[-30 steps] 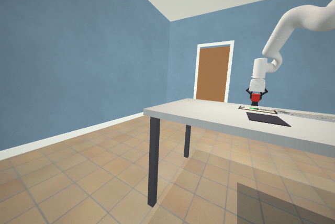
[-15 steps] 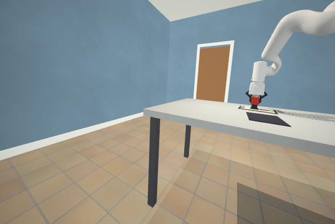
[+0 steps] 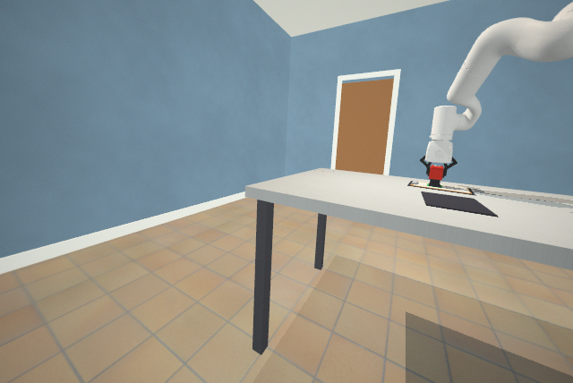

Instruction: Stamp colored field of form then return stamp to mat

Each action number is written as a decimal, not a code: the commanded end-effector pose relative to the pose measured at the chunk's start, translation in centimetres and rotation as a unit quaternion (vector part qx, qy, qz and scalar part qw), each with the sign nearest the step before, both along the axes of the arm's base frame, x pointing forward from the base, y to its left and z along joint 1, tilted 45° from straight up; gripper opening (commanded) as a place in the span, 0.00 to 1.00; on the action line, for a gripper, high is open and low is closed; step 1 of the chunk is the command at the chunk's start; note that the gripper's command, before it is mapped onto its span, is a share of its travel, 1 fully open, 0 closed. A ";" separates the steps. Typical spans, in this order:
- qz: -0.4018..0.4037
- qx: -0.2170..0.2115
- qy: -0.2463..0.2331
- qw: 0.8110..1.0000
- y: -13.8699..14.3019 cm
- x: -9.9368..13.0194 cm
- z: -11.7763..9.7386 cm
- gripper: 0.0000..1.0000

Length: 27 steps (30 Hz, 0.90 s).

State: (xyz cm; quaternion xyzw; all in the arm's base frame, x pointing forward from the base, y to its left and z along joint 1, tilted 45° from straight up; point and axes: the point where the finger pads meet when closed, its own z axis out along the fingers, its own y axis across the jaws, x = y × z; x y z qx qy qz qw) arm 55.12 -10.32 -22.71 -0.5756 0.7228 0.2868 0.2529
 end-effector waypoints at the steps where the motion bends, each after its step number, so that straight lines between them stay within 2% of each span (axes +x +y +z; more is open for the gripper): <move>1: 0.000 0.000 -0.001 1.000 0.4 0.1 -0.4 0.35; 10: 0.000 0.000 -0.001 1.000 1.5 0.1 -1.5 0.35; 27: 0.000 0.000 -0.001 1.000 1.5 0.1 -1.6 0.35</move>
